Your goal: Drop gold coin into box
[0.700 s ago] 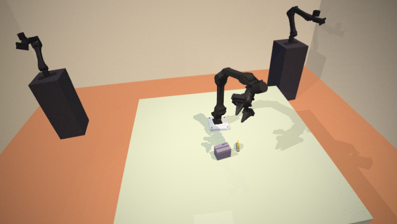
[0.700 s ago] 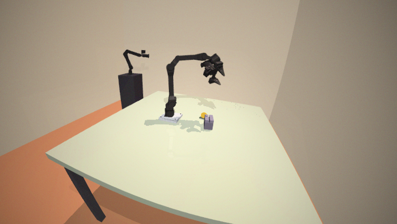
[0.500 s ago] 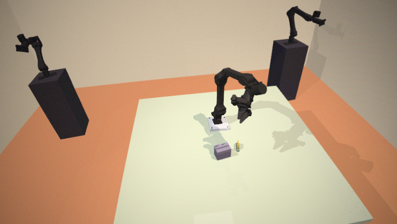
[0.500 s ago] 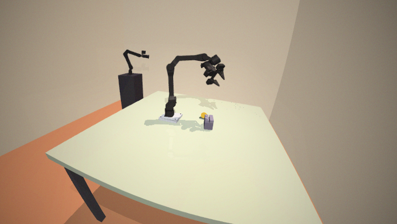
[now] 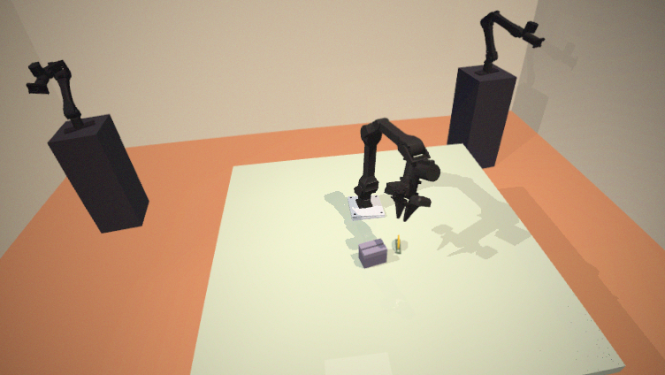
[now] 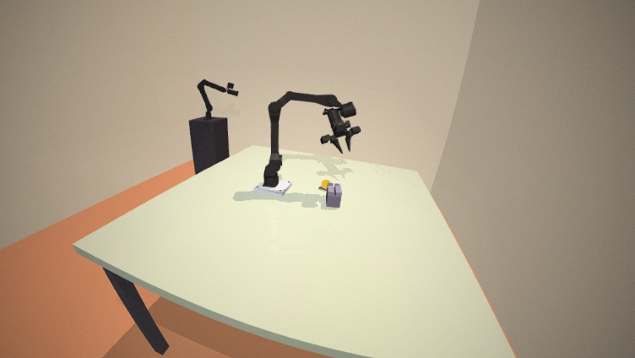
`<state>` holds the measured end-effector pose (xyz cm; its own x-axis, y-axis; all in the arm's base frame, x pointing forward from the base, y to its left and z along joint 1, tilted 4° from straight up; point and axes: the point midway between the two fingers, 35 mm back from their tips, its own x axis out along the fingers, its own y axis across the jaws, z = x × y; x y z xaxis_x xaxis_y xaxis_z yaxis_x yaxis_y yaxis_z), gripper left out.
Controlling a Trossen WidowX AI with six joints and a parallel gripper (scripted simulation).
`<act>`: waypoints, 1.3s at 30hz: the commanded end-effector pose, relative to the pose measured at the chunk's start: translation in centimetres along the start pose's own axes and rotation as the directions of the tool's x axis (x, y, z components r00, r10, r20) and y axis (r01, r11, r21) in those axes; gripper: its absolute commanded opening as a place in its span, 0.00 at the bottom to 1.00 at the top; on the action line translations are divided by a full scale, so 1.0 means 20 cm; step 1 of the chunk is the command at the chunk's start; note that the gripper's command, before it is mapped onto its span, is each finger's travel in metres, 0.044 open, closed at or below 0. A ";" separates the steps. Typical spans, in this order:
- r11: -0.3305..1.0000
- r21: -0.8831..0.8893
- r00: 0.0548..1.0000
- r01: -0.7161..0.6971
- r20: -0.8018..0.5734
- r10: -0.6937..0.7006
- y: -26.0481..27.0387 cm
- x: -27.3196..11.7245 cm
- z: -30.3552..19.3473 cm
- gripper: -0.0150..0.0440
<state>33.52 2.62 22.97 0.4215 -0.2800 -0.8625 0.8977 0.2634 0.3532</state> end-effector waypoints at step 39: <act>0.552 -0.810 0.842 -0.197 -0.429 -0.328 -0.46 0.43 -0.42 0.53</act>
<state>27.91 5.49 9.91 0.0196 0.0714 -0.9973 0.3045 0.9496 0.0740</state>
